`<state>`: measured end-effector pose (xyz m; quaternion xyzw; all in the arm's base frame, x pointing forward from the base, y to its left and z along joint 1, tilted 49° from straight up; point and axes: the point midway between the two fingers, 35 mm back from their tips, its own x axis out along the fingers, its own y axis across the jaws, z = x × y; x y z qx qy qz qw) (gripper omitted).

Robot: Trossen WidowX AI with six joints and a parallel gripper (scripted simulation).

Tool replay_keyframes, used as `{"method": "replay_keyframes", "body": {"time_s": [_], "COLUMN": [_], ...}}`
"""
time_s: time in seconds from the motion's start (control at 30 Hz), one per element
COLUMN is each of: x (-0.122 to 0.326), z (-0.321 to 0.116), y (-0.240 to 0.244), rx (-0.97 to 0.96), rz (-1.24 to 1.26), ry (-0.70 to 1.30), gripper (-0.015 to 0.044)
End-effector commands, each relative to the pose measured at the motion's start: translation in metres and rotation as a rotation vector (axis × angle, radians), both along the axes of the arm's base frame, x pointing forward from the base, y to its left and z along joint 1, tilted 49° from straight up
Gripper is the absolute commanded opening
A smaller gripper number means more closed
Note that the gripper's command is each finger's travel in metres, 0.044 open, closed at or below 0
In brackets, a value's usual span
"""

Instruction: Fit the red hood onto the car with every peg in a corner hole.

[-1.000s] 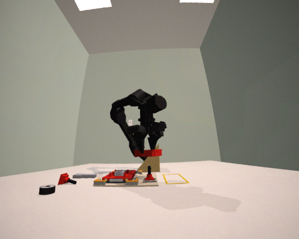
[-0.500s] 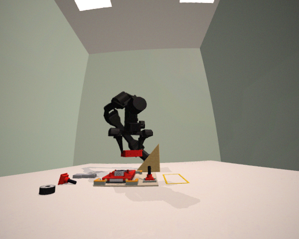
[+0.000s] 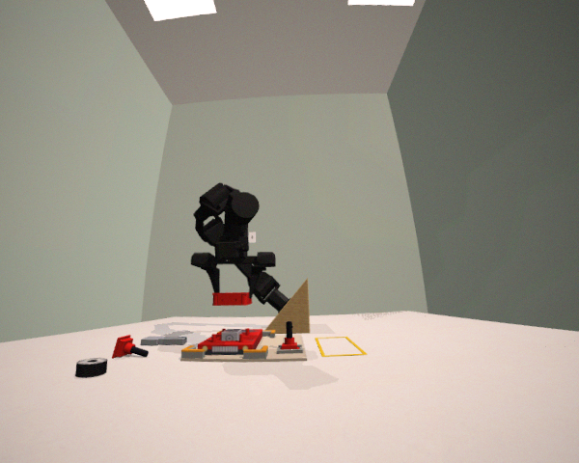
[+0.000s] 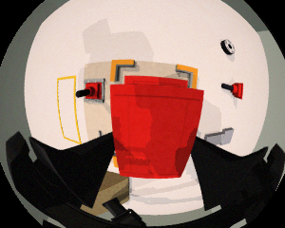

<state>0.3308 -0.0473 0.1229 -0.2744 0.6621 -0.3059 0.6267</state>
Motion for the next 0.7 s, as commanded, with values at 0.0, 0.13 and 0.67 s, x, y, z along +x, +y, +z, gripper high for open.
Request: {"method": "replay_keyframes", "body": {"time_s": [0.0, 0.13, 0.67], "x": [0.002, 0.001, -0.003], "z": [0.003, 0.0, -0.03], "y": [-0.003, -0.004, -0.04], "rx": [-0.004, -0.004, -0.006], "rz": [-0.009, -0.009, -0.009], "ry": [-0.013, -0.013, -0.013], "gripper": [0.0, 0.0, 0.0]}}
